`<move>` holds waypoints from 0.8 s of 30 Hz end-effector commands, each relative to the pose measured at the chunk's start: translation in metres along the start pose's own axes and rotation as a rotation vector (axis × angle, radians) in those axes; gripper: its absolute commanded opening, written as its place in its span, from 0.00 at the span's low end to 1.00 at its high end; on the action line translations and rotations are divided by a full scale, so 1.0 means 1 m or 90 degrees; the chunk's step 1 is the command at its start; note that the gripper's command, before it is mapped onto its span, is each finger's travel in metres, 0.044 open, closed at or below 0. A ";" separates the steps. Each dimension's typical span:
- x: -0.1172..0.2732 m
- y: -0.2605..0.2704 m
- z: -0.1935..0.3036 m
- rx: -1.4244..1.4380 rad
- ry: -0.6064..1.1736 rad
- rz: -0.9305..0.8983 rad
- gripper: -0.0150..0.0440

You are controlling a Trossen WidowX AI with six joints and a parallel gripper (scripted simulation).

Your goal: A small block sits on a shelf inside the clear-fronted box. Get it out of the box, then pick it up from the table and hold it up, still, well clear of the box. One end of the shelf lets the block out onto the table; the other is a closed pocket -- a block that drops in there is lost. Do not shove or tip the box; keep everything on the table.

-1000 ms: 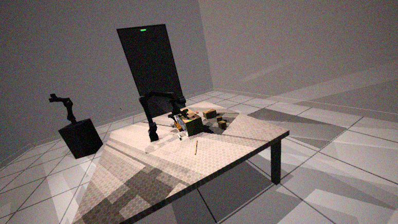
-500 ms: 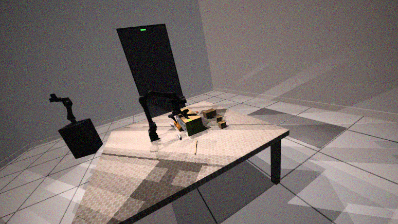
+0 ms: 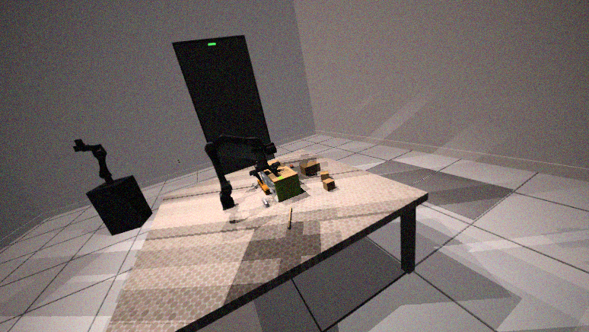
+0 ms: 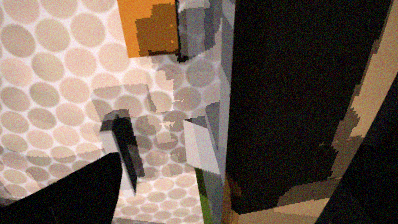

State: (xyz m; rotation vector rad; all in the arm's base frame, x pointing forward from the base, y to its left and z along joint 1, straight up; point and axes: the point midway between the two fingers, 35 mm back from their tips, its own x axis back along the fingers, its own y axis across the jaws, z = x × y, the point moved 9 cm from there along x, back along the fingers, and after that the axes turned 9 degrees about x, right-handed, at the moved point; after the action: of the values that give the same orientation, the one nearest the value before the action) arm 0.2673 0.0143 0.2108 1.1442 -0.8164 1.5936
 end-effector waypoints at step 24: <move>-0.010 0.005 0.026 -0.001 0.004 -0.003 0.93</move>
State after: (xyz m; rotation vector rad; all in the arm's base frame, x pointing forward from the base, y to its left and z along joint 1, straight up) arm 0.2708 -0.0093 0.2108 1.1409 -0.8139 1.5958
